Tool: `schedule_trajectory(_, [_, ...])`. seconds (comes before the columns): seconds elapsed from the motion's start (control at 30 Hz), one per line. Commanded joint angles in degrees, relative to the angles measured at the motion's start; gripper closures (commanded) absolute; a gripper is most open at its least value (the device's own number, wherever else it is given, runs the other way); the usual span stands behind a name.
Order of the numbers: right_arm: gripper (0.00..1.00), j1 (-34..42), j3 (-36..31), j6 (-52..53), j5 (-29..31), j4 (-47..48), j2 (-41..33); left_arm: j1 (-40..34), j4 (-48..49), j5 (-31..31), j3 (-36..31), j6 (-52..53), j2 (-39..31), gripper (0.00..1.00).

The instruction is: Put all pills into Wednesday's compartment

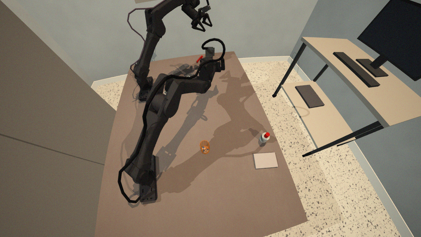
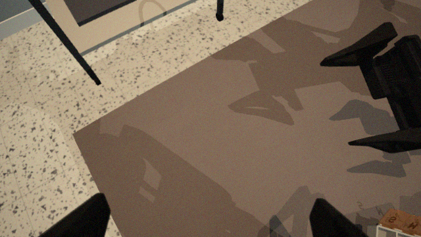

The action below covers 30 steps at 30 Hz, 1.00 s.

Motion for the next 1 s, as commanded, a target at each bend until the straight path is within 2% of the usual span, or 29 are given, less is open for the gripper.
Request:
schedule_trajectory(0.0, [0.0,0.01,0.32,0.0,0.0,0.31,-0.69,-1.54,2.36,-1.68,0.49,-2.28,-0.73,0.0])
schedule_trajectory(0.1, [0.0,0.01,0.32,0.0,0.0,0.31,-0.69,-4.85,4.99,-4.81,0.68,-5.23,-1.32,0.0])
schedule_trajectory(0.33, [0.0,0.01,0.32,0.0,0.0,0.31,-0.69,-18.92,11.33,-13.01,0.3,-13.84,-3.89,0.0])
schedule_trajectory(0.4, [0.0,0.01,0.32,0.0,0.0,0.31,-0.69,-18.92,11.33,-13.01,0.3,-13.84,-3.89,0.0])
schedule_trajectory(0.5, [0.0,0.01,0.32,0.0,0.0,0.31,-0.69,-29.06,15.35,-18.03,0.65,-19.92,-4.83,0.0])
schedule_trajectory(0.6, [0.0,0.01,0.32,0.0,0.0,0.31,-0.69,-35.34,17.33,-21.17,-0.44,-22.99,-5.63,0.0])
schedule_trajectory(0.77, [0.0,0.01,0.32,0.0,0.0,0.31,-0.69,-48.28,17.82,-24.44,-6.27,-22.14,-6.79,0.0])
schedule_trajectory(0.9, [0.0,0.01,0.32,0.0,0.0,0.31,-0.69,-58.85,17.55,-25.64,-9.42,-20.16,-5.15,0.0])
schedule_trajectory(0.97, [0.0,0.01,0.32,0.0,0.0,0.31,-0.69,-58.85,17.55,-25.64,-9.42,-20.16,-5.15,0.0])
